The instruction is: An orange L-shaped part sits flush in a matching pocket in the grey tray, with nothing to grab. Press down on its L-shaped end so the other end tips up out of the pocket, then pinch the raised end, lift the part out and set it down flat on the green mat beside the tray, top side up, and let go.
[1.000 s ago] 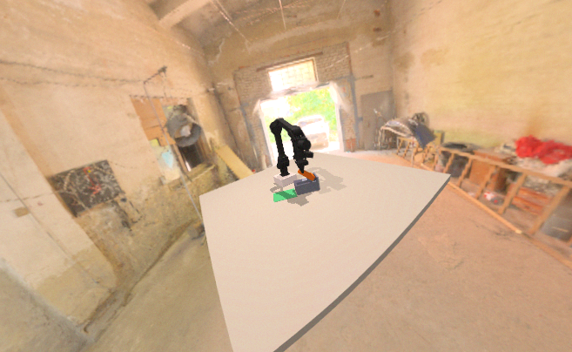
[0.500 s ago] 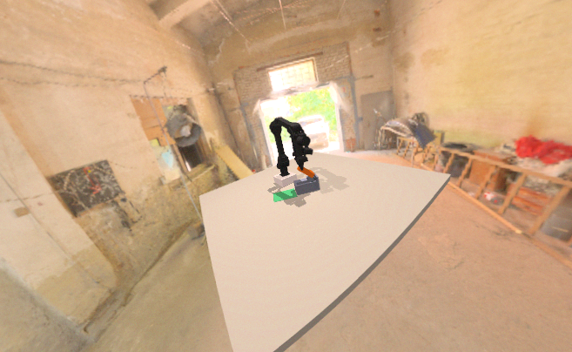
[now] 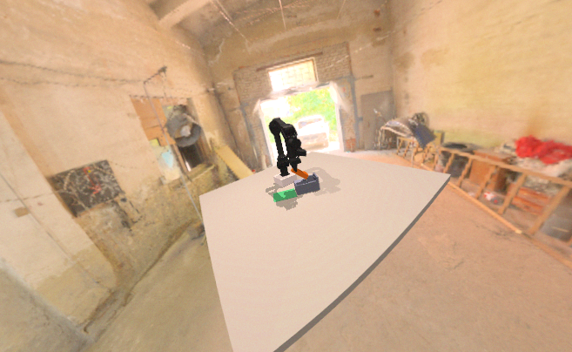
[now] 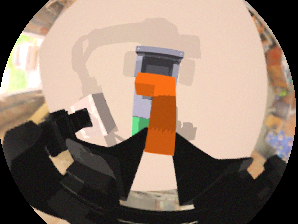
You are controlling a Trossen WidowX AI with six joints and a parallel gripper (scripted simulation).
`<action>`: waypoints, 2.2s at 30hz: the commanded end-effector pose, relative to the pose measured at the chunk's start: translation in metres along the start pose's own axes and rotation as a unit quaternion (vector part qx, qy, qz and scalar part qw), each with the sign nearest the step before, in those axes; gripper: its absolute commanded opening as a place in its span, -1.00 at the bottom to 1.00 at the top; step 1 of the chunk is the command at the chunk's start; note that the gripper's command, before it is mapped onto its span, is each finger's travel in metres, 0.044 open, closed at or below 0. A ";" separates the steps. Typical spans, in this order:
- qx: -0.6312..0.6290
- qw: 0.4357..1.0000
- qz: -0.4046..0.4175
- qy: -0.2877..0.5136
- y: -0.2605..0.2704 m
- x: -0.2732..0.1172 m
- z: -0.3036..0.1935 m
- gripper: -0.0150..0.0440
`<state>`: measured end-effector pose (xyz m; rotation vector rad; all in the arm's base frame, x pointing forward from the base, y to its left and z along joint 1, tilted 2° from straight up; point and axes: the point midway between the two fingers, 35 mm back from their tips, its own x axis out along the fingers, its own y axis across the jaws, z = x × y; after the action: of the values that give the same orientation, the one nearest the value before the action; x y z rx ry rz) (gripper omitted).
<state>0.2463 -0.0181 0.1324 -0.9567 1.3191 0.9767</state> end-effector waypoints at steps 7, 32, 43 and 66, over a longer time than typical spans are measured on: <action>-0.001 1.000 0.000 0.001 0.004 0.000 -0.041 -0.49; -0.001 1.000 0.000 0.005 0.015 0.000 -0.126 -0.49; -0.001 1.000 0.000 0.005 0.014 0.014 -0.127 -0.49; -0.001 1.000 0.000 0.005 0.014 0.050 -0.127 -0.49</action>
<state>0.1940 -0.1326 0.0843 -0.9641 1.3228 0.9706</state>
